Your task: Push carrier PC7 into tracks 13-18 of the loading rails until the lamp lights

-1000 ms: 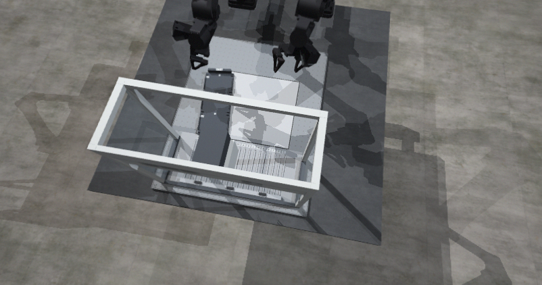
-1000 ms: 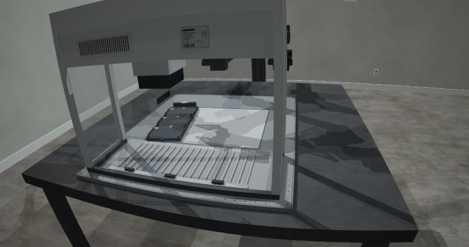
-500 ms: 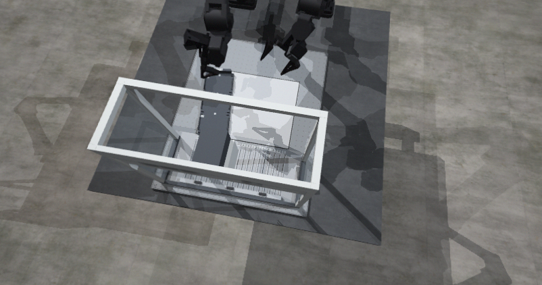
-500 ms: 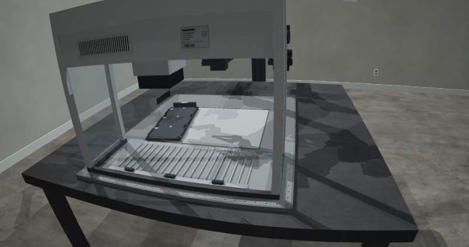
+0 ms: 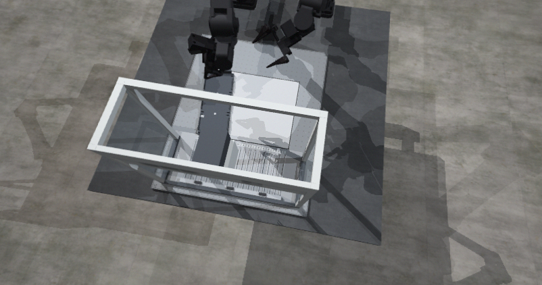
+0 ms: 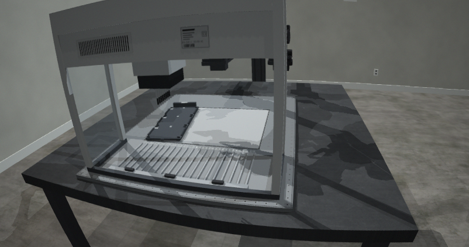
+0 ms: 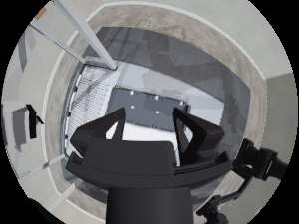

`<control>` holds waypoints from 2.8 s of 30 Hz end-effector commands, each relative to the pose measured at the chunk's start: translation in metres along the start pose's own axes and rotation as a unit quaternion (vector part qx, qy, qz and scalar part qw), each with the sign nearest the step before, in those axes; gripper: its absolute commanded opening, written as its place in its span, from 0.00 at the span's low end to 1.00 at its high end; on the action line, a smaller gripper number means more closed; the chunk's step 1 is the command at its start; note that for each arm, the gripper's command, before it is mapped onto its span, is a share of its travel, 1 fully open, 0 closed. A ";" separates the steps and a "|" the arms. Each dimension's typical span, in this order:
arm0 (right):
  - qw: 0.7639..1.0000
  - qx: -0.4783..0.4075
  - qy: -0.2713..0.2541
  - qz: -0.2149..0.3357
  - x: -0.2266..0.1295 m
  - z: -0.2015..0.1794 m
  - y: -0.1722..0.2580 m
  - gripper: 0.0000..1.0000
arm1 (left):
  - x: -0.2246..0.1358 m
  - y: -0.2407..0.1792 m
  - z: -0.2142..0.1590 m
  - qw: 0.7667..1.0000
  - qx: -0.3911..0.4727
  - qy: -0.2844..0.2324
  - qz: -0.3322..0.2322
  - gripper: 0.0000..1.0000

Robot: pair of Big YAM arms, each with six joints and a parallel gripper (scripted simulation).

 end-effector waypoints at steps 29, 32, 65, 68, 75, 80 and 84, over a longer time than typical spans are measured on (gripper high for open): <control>0.908 -0.337 0.199 0.151 0.112 0.024 0.006 0.00 | -0.014 -0.032 0.035 0.958 0.243 -0.117 -0.096 1.00; 0.871 -0.396 0.234 0.172 0.134 0.025 0.001 0.00 | 0.002 -0.030 0.045 0.953 0.255 -0.125 -0.101 1.00; 0.697 -0.552 0.384 0.251 0.226 0.019 -0.002 0.00 | 0.154 -0.015 -0.093 0.952 0.247 -0.102 -0.150 1.00; 0.697 -0.552 0.384 0.251 0.226 0.019 -0.002 0.00 | 0.157 -0.015 -0.096 0.953 0.241 -0.103 -0.151 1.00; 0.692 -0.555 0.388 0.250 0.236 -0.001 -0.009 0.00 | 0.164 -0.018 -0.106 0.956 0.229 -0.101 -0.154 1.00; 0.692 -0.556 0.388 0.249 0.247 -0.009 -0.010 0.00 | 0.166 -0.017 -0.110 0.957 0.225 -0.098 -0.154 1.00; 0.693 -0.555 0.385 0.251 0.259 -0.014 -0.008 0.00 | 0.169 -0.013 -0.117 0.960 0.219 -0.093 -0.150 1.00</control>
Point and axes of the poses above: on each arm, the point where the finger pads meet when closed, its own x axis out along the fingers, its own y axis across the jaws, z = x × y, the point moved 3 cm from there along -x, back along the fingers, and after that the axes turned 12 degrees about x, right-handed, at the moved point
